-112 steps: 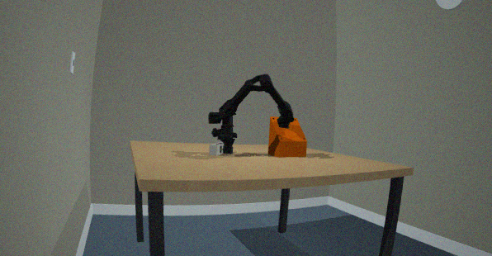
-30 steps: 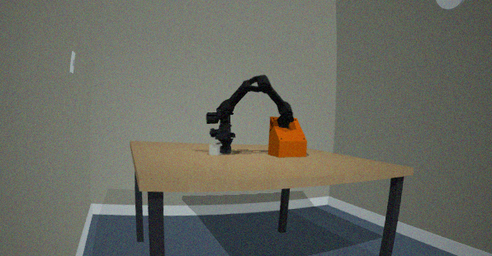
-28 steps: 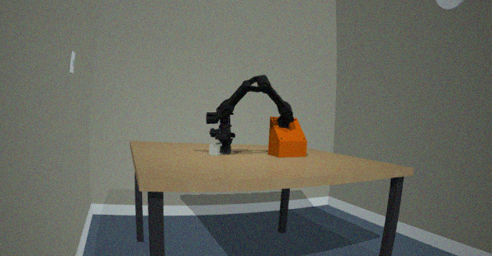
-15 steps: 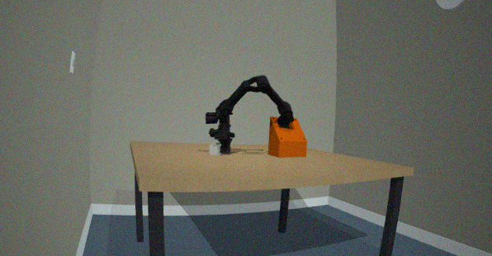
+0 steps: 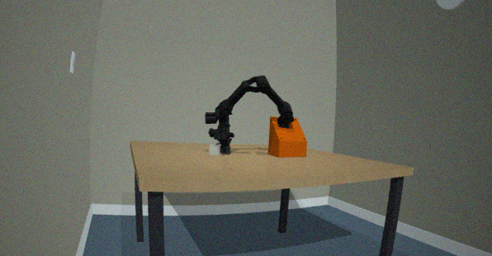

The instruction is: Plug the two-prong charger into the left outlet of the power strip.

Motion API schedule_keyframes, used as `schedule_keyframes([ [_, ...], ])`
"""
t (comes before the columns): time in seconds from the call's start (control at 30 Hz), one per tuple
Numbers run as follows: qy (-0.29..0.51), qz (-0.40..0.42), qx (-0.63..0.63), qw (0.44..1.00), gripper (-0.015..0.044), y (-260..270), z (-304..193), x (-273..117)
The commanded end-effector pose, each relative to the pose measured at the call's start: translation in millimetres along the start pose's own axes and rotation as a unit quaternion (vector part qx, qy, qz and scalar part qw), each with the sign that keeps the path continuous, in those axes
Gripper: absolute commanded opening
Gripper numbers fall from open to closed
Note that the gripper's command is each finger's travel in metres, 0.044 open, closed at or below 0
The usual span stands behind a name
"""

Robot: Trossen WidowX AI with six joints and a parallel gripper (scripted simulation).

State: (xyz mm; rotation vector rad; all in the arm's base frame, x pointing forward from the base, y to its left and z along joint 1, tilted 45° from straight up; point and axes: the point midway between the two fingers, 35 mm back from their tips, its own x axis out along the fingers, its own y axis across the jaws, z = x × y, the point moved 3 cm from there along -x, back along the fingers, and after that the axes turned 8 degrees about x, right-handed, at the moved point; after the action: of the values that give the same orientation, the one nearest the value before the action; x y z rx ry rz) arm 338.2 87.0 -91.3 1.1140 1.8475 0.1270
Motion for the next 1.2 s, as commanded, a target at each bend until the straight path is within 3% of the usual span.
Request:
schedule_keyframes([
  [0.0, -0.012, 0.000, -0.010, 1.000, 0.0000, 2.9, 6.9, -0.8],
  [1.17, -0.012, 0.000, -0.010, 1.000, 0.0000, 2.2, 2.5, -1.3],
])
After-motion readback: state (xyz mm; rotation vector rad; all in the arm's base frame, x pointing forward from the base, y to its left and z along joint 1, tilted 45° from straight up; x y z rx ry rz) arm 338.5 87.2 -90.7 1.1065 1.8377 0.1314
